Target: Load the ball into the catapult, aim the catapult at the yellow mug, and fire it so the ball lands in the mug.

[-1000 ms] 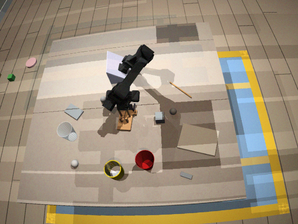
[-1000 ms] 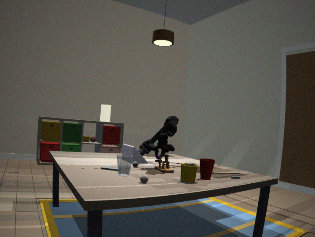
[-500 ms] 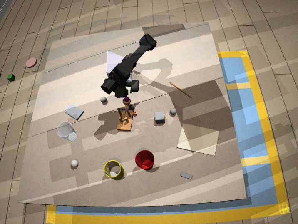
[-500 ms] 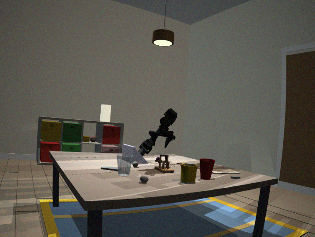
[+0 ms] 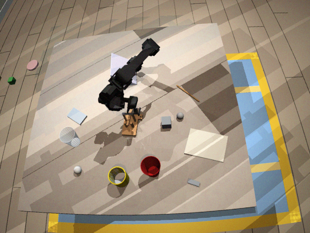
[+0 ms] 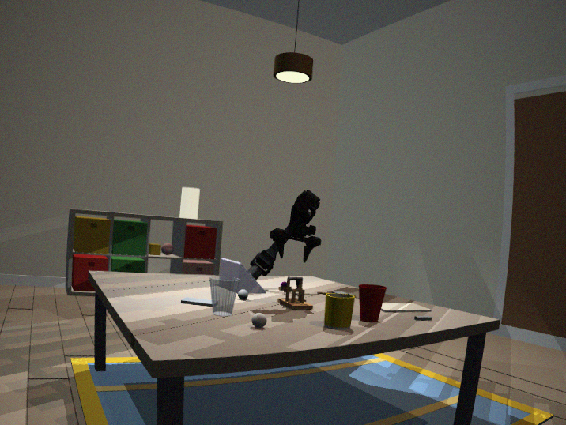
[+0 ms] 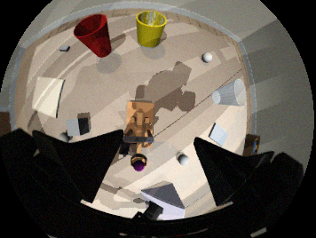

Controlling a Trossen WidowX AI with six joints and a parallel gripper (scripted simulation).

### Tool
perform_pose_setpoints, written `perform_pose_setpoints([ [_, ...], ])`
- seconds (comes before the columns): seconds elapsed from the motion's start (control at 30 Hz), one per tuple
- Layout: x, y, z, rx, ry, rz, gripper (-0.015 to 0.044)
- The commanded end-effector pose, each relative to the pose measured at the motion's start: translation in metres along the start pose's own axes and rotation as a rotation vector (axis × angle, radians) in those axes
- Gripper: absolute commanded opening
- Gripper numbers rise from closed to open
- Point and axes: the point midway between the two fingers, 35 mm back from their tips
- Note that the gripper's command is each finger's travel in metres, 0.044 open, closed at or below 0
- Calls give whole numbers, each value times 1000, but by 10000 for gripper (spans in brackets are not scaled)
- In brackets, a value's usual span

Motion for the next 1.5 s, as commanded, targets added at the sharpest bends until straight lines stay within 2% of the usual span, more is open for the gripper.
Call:
perform_pose_setpoints([
  [0.0, 44, 0, -2, 28, 28, -131, 440],
  [0.5, 194, -24, 12, 265, 58, -555, 440],
  [1.2, 200, -26, 13, 280, 57, -570, 440],
  [1.47, 200, -26, 13, 280, 57, -570, 230],
])
Point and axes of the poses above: the point midway between the two fingers, 35 mm back from their tips, its own y axis out along the fingers, its own z axis across the jaws, x = y × z, and after that the axes turned 3 degrees about y, right-handed
